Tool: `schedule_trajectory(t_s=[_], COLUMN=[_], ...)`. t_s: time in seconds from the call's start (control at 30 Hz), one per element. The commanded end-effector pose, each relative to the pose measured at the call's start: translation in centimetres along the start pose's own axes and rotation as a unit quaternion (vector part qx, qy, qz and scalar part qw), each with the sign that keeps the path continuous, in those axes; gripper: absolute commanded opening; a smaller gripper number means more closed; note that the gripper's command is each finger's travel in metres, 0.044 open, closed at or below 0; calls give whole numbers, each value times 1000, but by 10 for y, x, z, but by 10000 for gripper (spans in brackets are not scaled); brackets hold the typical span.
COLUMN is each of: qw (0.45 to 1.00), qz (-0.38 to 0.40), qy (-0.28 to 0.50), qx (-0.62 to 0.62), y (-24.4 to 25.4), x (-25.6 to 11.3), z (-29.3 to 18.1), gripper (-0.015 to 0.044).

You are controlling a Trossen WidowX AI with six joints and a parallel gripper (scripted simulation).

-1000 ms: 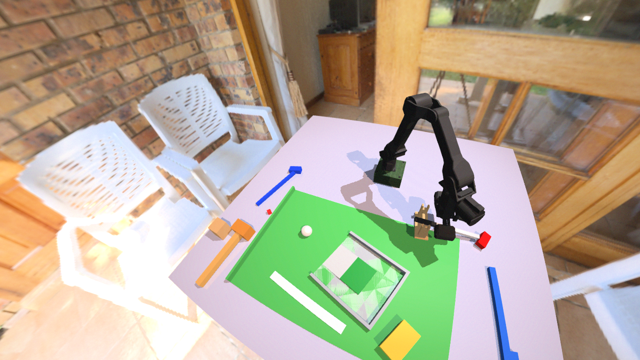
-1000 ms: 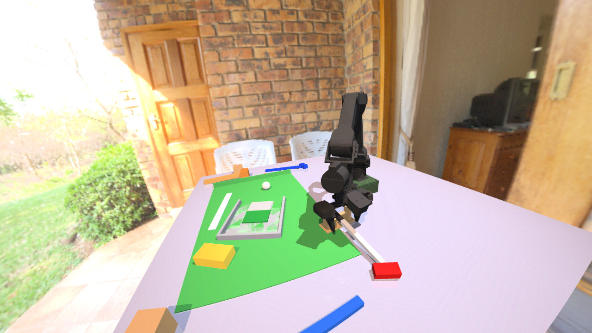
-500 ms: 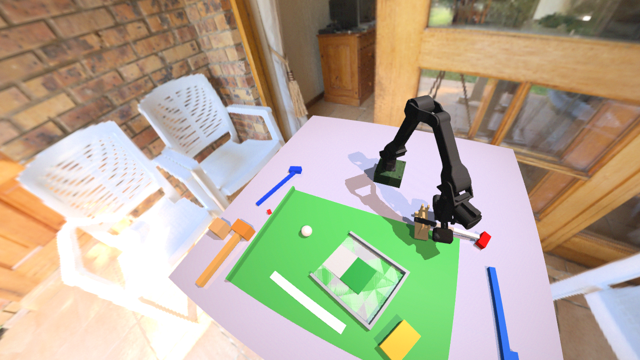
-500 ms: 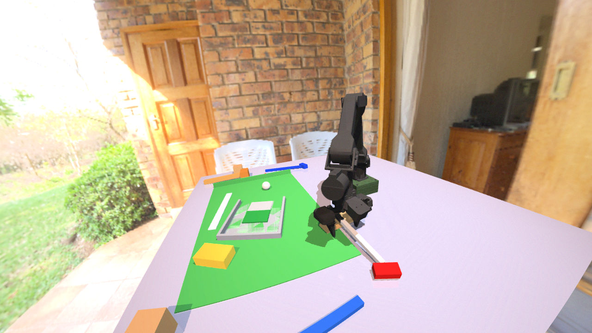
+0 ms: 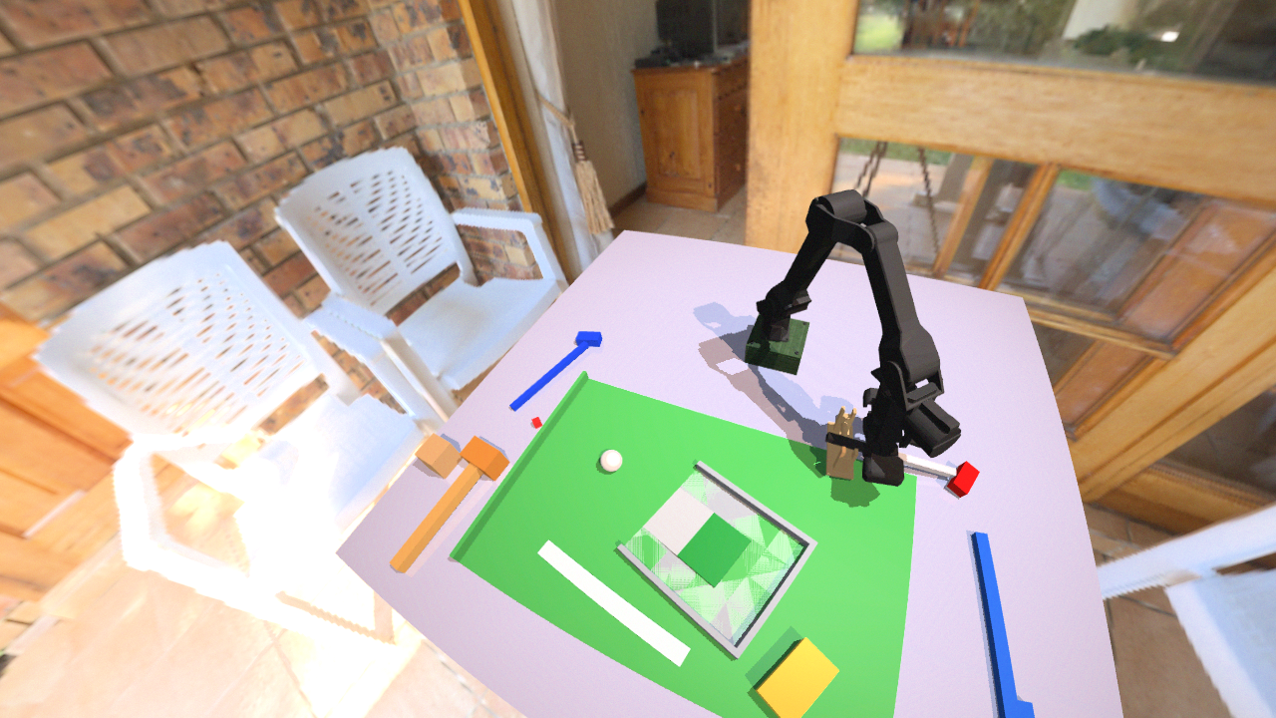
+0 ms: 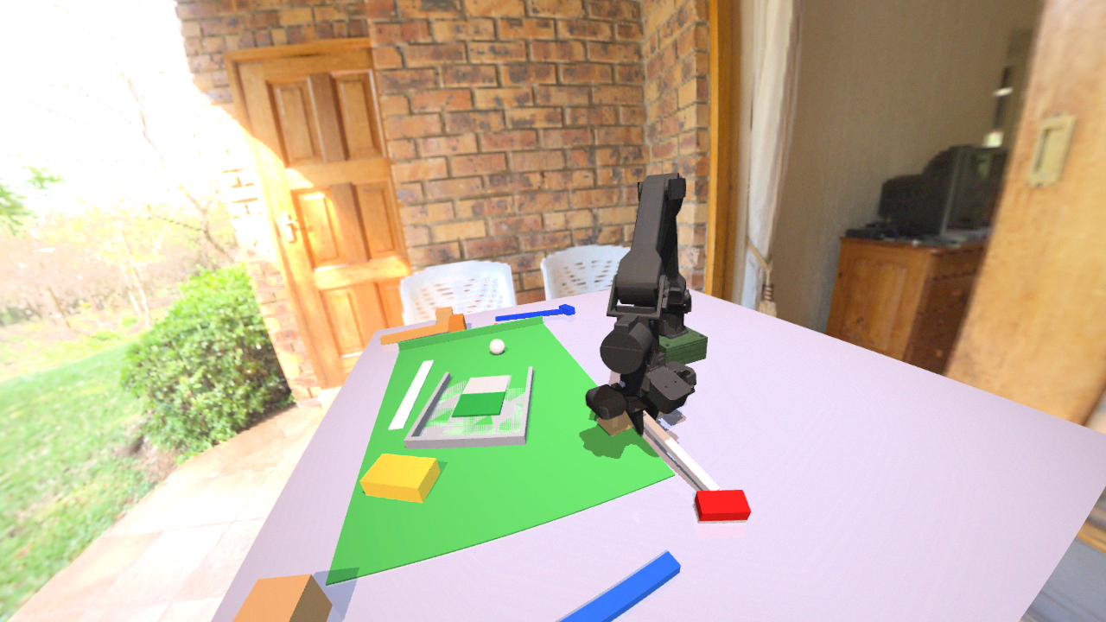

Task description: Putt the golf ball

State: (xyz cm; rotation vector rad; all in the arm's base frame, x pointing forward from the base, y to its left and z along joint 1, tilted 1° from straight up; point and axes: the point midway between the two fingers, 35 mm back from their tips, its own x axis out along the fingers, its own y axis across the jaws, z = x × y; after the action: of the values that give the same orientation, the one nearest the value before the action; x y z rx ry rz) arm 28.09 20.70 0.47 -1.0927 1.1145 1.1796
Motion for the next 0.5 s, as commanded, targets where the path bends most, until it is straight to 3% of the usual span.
schedule_trajectory(t_s=[0.0,0.2,0.47], qw=[1000,1000,1000], qz=[0,0,1], qy=[0,0,0], qx=[0,0,0], y=[0,-1,-3], x=[0,-11,-66], z=[0,2,10], gripper=[26,0,0])
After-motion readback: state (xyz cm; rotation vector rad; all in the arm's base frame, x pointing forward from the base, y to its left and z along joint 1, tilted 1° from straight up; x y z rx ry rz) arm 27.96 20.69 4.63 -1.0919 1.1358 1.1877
